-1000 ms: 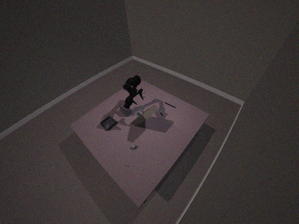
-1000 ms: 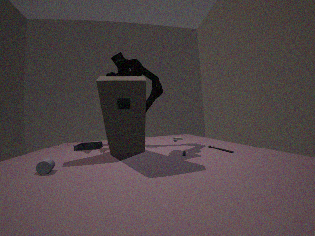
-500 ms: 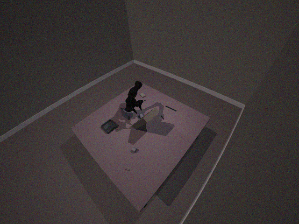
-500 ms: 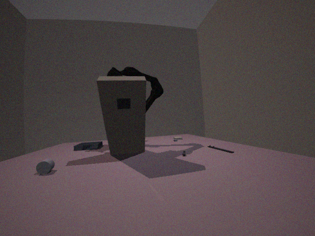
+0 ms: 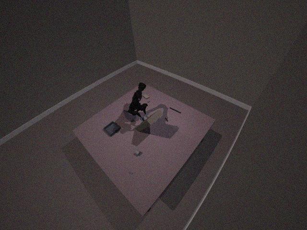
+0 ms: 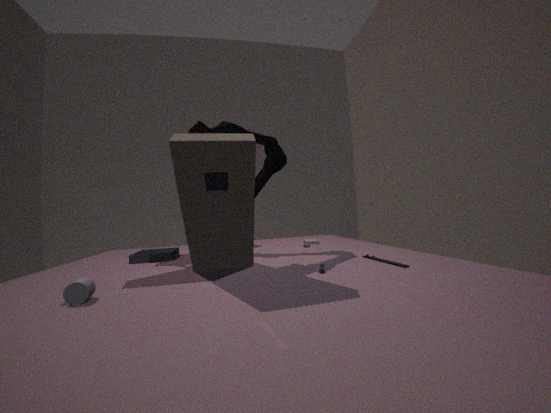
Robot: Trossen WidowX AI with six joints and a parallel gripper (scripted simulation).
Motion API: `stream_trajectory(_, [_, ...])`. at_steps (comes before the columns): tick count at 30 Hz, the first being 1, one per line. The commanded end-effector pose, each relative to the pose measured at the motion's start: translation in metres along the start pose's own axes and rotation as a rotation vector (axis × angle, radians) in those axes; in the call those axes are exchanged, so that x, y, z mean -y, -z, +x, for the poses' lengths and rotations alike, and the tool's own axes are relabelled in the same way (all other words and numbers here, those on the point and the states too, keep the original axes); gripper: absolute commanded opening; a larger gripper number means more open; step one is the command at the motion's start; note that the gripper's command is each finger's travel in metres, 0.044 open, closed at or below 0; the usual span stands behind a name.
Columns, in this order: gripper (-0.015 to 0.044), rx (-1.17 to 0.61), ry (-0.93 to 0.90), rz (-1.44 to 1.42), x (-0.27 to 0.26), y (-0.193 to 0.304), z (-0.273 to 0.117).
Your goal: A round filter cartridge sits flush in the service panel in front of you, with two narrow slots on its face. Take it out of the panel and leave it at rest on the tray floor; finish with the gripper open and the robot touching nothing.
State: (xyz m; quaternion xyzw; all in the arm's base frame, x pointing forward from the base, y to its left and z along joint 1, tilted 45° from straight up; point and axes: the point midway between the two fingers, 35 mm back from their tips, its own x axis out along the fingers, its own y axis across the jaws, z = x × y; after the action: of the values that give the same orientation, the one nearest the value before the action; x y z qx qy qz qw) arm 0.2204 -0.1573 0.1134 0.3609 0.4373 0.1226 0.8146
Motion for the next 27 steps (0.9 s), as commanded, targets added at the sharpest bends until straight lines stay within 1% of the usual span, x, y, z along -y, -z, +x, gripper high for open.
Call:
stream_trajectory(1, [0.0305,0.003,-0.003,0.005,-0.001,0.0,0.006])
stream_trajectory(15, [0.0305,0.005,-0.006,0.004,-0.002,0.0,0.027])
stream_trajectory(16, [0.0278,0.001,-0.003,-0.001,-0.001,0.0,0.024])
stream_trajectory(27, [0.0205,0.001,-0.003,-0.001,-0.001,0.0,0.024])
